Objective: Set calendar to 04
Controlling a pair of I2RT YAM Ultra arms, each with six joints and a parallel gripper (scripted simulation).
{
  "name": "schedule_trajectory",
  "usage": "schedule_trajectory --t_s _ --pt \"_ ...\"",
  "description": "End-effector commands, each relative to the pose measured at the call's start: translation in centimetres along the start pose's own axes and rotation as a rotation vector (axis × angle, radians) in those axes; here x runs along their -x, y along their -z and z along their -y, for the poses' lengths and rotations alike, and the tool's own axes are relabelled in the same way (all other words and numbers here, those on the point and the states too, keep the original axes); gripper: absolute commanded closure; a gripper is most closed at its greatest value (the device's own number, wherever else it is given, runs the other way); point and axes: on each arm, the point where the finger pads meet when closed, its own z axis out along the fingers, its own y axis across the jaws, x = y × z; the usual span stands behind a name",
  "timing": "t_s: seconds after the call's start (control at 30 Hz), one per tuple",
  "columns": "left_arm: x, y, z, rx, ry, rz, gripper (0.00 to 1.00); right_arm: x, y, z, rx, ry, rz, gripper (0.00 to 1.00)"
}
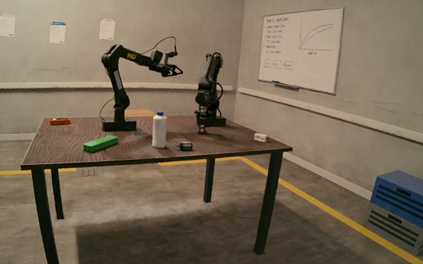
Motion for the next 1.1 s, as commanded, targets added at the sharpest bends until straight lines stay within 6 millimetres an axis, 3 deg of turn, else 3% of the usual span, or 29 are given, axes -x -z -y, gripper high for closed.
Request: schedule_trajectory --t_s 0.0,0.17,0.23,0.27,0.37,0.43,0.47,0.7,0.93,1.07 --pt "0.3 0.0 -0.1 0.001 0.007 0.009 0.67 2.1 0.3 -0.1 -0.003 -0.068 0.035 0.0" --pt "0.3 0.0 -0.1 0.001 0.007 0.009 0.74 2.1 0.3 -0.1 -0.003 -0.068 0.035 0.0" --pt "0.3 0.0 -0.1 0.001 0.007 0.009 0.97 2.1 0.3 -0.1 -0.003 -0.068 0.035 0.0" --pt "0.2 -0.2 0.0 0.003 0.014 -0.001 1.0 2.1 0.3 -0.1 -0.003 -0.068 0.035 0.0" --pt "0.2 -0.2 0.0 0.003 0.014 -0.001 1.0 2.1 0.3 -0.1 -0.003 -0.068 0.035 0.0" --pt "0.3 0.2 0.0 0.001 0.011 0.008 0.77 2.1 0.3 -0.1 -0.003 -0.068 0.035 0.0" --pt "0.4 0.7 0.0 0.001 0.011 0.007 0.74 2.1 0.3 -0.1 -0.003 -0.068 0.035 0.0" --pt "0.4 5.2 0.1 -0.001 0.01 0.016 0.74 2.1 0.3 -0.1 -0.003 -0.068 0.035 0.0" --pt "0.2 5.5 0.1 0.001 0.01 0.009 0.74 2.6 0.5 0.0 0.003 -0.096 0.045 0.0" --pt "-0.1 5.8 0.0 0.003 0.01 -0.002 0.74 1.9 -0.3 -1.6 0.111 -0.077 0.009 0.0"
